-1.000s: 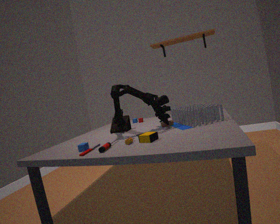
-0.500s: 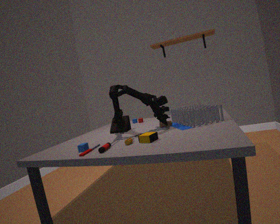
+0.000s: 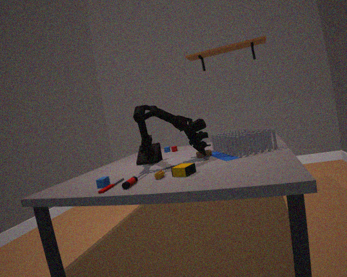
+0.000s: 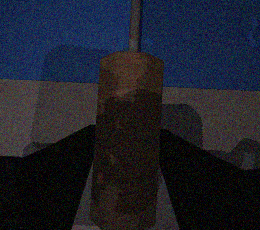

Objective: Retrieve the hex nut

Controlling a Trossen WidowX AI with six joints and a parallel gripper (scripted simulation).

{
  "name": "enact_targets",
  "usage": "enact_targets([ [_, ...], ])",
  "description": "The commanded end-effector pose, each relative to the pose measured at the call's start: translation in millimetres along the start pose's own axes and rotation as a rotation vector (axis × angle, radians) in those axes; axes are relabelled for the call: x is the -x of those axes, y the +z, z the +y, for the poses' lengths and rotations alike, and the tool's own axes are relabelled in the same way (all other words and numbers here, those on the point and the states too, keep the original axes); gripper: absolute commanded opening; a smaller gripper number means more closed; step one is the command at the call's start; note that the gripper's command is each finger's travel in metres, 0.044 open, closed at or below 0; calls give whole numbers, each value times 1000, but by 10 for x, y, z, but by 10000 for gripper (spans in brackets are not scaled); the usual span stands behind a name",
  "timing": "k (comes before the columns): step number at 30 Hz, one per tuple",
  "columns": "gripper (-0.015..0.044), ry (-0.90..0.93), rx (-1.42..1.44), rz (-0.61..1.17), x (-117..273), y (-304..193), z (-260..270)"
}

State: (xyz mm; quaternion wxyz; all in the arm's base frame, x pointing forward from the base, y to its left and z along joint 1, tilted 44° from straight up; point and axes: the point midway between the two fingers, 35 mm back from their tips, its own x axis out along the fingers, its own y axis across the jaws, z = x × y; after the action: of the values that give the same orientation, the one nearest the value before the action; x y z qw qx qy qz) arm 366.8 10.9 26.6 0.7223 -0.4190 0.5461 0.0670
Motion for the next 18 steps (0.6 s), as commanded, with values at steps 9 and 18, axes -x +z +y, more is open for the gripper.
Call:
enact_targets([
  [9,0,-2,5,-1,43,-78,-5],
  [18,0,-2,5,-1,66,-130,-5],
])
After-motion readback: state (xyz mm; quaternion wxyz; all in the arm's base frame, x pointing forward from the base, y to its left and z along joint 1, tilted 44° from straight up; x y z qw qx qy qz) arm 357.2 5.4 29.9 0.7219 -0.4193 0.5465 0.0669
